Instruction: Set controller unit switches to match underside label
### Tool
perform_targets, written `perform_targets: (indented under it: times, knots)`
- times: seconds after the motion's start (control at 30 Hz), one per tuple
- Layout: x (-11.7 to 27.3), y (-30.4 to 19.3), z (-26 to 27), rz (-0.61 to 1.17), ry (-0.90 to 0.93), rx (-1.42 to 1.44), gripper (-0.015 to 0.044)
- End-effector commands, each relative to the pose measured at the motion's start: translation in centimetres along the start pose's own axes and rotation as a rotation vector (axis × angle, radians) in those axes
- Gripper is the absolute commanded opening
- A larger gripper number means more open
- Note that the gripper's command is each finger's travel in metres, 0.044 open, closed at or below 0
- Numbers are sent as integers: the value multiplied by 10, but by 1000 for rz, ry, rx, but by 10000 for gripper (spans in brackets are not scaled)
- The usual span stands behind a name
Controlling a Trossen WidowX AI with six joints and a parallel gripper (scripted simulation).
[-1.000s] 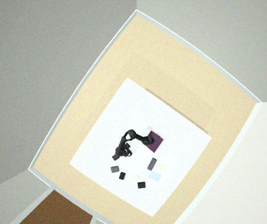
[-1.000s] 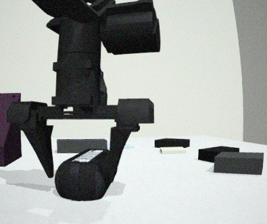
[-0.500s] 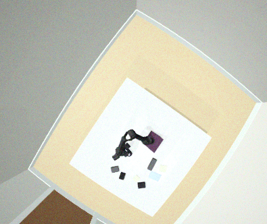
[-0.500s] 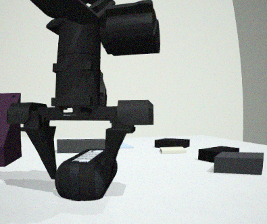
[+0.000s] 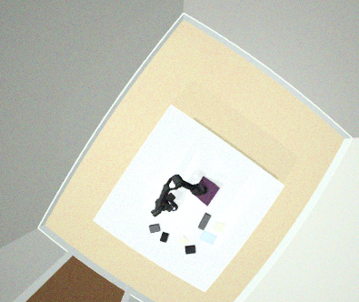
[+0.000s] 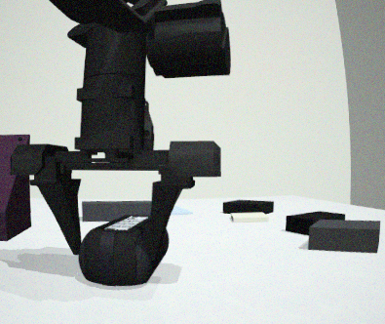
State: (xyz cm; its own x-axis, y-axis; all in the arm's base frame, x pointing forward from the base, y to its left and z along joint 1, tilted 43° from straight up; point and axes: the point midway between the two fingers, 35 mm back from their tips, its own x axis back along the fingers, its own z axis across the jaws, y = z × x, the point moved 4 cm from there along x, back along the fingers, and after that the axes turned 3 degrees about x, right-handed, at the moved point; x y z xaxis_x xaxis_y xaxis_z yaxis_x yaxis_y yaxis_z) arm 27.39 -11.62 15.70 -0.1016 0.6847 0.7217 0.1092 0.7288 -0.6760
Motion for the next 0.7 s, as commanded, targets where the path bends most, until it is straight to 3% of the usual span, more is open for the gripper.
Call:
perform_targets:
  times: [0.0,0.67]
  knots:
    - [3,2,-1,-2,-4,3,336]
    - [17,6,-1,-3,-4,3,336]
